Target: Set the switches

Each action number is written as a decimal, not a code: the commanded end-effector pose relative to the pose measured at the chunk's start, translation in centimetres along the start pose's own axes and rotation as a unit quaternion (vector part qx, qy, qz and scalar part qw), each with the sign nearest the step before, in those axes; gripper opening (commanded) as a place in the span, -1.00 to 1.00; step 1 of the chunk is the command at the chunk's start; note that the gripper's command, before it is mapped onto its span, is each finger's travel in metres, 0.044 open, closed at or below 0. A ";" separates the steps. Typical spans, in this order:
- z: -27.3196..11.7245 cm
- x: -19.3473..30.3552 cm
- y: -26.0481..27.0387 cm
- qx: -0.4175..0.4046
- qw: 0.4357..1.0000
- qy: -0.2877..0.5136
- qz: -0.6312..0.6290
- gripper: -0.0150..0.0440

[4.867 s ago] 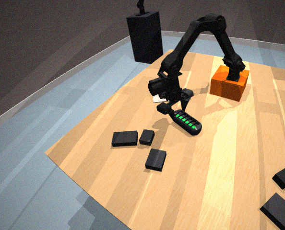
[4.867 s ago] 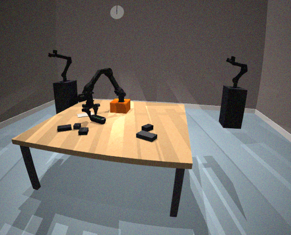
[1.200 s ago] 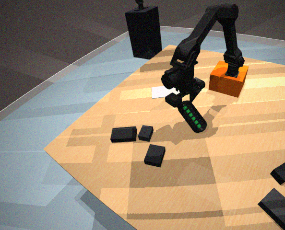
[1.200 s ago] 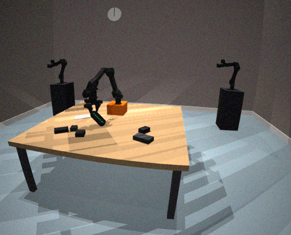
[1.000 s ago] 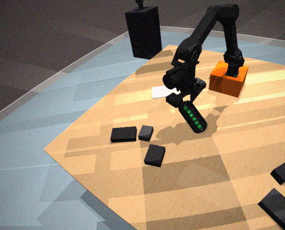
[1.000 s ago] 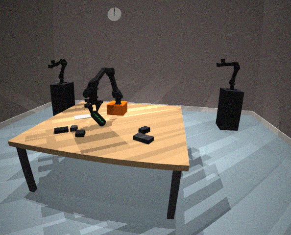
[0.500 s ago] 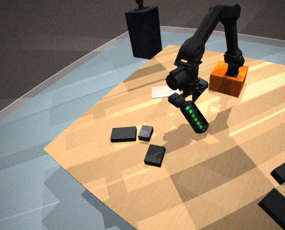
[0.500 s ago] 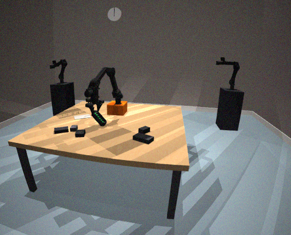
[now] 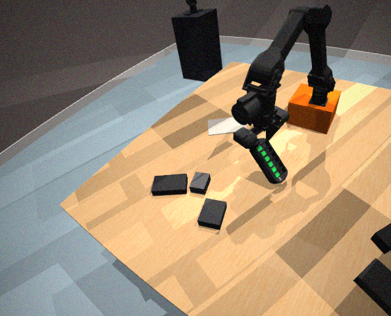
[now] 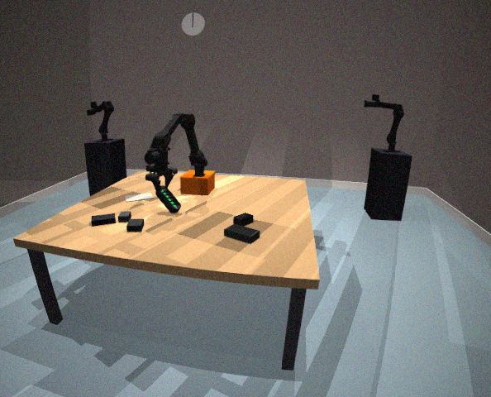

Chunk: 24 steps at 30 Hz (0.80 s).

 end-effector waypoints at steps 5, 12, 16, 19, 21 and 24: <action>-0.6 0.5 0.3 -0.006 1.000 -0.005 0.002 0.65; -0.8 0.8 0.3 -0.006 1.000 -0.008 0.002 0.64; -0.9 1.0 0.3 -0.006 1.000 -0.010 0.002 0.64; -1.0 1.1 0.3 -0.006 1.000 -0.012 0.002 0.64; -1.0 1.3 0.3 -0.006 1.000 -0.014 0.002 0.64; -1.1 1.4 0.3 -0.006 1.000 -0.015 0.002 0.64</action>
Point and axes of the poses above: the point midway between the two fingers, 35 mm back from their tips, its own z axis out along the fingers, its own y axis across the jaws, x = y × z, the point moved 7 cm from there along -z, back along the fingers, and after that the axes turned 2 degrees about -z, right-handed, at the moved point
